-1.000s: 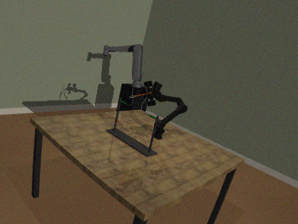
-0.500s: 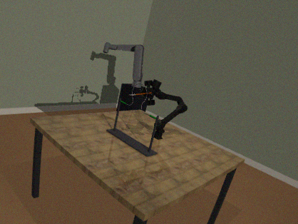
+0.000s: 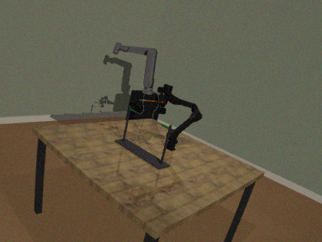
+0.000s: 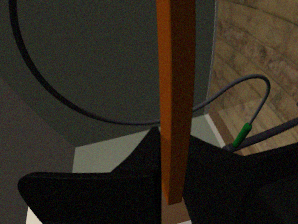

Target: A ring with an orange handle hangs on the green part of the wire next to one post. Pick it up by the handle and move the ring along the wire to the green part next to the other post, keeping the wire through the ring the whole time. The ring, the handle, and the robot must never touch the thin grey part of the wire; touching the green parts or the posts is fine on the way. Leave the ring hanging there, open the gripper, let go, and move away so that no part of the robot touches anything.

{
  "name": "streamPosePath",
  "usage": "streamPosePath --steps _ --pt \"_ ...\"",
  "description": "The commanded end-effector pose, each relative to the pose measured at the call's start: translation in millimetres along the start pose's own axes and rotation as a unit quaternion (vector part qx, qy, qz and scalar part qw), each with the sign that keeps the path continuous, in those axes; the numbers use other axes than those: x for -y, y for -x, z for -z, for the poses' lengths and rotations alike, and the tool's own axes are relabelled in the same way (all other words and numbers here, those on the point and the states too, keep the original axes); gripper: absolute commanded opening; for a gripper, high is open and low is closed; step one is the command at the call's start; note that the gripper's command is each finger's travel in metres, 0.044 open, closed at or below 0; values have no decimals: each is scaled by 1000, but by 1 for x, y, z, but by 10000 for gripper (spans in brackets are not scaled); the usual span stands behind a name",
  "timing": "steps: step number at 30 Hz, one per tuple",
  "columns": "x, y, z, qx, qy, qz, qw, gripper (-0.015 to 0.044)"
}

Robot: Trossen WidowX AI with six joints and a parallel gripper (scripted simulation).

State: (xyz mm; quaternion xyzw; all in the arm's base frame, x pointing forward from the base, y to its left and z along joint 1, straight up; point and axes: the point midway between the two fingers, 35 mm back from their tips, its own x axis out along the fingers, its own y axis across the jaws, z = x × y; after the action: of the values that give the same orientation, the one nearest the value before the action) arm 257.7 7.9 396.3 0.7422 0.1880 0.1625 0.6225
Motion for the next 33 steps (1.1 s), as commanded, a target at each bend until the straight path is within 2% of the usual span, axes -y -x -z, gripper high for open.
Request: streamPosePath --steps 1,33 --pt "3 -2 -1 -1 20 17 1000 -150" --pt "19 -2 -5 21 203 123 971 -150"
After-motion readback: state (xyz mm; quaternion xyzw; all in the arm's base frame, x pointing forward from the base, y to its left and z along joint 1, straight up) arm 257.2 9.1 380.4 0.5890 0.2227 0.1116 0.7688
